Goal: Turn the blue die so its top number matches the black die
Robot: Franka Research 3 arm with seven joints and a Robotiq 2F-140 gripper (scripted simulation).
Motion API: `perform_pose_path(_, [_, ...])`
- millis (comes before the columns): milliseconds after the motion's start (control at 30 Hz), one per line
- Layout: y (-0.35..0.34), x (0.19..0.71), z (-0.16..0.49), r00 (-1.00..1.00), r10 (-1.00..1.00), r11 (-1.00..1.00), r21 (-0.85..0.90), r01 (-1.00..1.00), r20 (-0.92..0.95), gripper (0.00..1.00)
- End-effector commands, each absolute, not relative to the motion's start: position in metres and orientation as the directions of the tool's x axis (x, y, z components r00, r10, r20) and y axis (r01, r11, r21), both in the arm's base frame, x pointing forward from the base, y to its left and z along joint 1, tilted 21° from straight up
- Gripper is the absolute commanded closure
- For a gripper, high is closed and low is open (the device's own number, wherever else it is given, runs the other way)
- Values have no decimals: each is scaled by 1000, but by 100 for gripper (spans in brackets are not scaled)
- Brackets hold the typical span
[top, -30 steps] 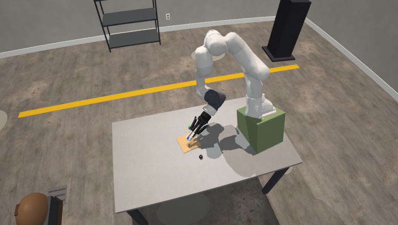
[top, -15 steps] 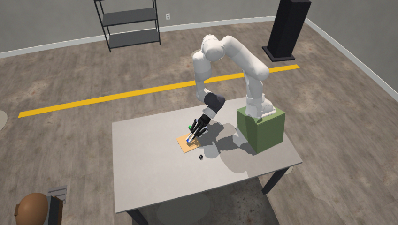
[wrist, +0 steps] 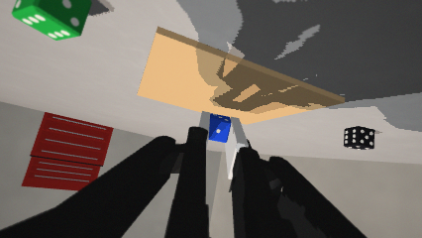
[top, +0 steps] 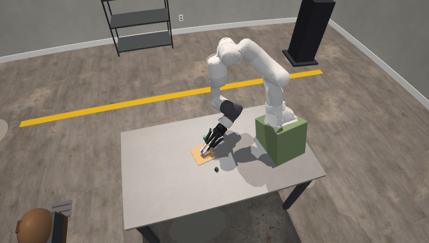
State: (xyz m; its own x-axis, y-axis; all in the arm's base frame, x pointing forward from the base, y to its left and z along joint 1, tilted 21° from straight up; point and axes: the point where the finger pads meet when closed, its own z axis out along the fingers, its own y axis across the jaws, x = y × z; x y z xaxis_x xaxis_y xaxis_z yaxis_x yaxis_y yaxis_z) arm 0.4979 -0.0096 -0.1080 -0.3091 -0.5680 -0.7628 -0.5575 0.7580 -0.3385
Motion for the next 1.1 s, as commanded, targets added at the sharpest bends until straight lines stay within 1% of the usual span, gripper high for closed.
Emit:
perform_pose_path(0, [-10, 499, -108, -304, -571, 755, -343, -559, -762, 91])
perform_pose_path(1067, [-11, 499, -111, -304, -571, 755, -343, -559, -762, 91])
